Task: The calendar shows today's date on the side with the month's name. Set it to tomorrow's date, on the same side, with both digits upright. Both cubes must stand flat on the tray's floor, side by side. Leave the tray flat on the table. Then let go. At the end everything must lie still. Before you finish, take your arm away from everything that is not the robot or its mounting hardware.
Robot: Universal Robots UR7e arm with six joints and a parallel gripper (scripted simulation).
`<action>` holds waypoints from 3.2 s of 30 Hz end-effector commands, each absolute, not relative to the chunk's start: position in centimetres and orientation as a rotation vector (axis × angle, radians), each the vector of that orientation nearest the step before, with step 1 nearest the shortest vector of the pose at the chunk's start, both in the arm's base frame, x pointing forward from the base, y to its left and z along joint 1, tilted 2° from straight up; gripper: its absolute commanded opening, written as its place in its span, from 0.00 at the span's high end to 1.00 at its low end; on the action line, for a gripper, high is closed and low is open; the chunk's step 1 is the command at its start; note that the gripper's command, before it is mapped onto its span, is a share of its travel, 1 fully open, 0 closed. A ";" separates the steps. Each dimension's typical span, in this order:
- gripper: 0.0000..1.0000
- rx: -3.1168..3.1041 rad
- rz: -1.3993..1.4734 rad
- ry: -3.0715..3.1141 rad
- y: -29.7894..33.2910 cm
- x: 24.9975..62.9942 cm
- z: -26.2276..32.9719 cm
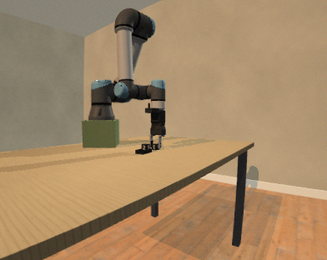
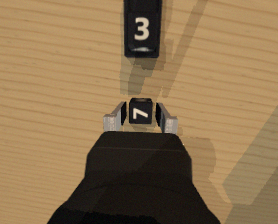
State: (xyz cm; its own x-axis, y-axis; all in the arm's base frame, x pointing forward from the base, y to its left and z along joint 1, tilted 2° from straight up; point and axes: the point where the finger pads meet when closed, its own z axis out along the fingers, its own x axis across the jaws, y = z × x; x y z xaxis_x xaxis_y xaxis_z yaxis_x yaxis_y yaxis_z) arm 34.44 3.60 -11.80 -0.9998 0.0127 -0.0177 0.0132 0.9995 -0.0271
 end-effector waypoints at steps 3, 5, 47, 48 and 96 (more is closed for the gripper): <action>0.13 0.020 -0.043 3.122 3.6 34.5 -11.8; 0.13 0.020 -0.043 3.122 3.6 34.5 -11.8; 0.43 0.020 -0.043 3.122 3.6 34.5 -11.8; 0.43 0.020 -0.043 3.122 3.6 34.5 -11.8; 0.43 0.020 -0.043 3.122 3.8 34.4 -5.7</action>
State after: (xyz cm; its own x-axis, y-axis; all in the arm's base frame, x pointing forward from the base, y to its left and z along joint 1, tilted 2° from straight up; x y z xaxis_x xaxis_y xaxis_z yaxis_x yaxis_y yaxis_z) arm 34.37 3.73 -7.49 -0.9997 0.0126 -0.0210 0.0131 0.9995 -0.0278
